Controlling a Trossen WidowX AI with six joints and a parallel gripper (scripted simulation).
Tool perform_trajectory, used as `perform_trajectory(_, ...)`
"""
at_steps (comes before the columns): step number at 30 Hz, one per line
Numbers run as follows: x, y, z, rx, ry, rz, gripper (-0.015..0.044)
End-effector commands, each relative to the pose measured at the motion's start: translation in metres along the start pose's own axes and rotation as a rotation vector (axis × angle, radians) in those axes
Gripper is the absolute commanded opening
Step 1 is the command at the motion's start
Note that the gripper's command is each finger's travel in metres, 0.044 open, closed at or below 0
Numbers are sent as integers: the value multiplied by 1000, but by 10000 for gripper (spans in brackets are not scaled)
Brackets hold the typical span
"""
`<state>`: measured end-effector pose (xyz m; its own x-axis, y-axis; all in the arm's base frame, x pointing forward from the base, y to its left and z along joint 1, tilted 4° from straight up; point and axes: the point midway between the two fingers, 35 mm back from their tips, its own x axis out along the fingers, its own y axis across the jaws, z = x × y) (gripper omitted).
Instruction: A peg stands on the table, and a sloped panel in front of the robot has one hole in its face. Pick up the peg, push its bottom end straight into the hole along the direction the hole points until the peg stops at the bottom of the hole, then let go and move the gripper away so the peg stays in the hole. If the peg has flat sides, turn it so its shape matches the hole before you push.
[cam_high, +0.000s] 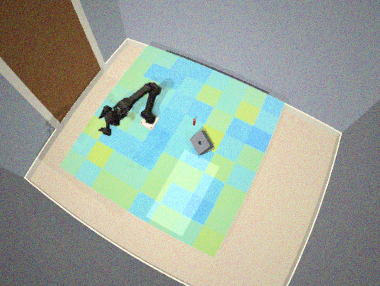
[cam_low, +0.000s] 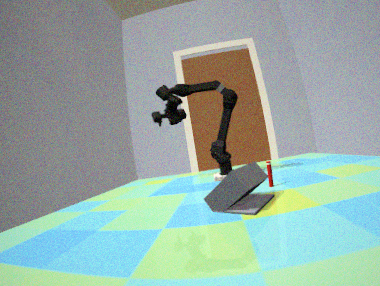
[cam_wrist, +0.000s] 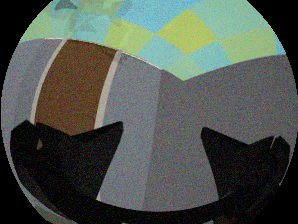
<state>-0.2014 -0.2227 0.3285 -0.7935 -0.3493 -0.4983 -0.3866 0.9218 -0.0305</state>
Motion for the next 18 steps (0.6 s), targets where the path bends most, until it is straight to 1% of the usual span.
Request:
perform_trajectory(1,0,-1,0,-1,-1,-2,426)
perform_trajectory(2,-1,-3,1,-2,-2,-10,440)
perform_trajectory(10,-12,-31,12,-13,-31,-115,440)
perform_trajectory(18,-22,-60,27,50,-79,-200,440)
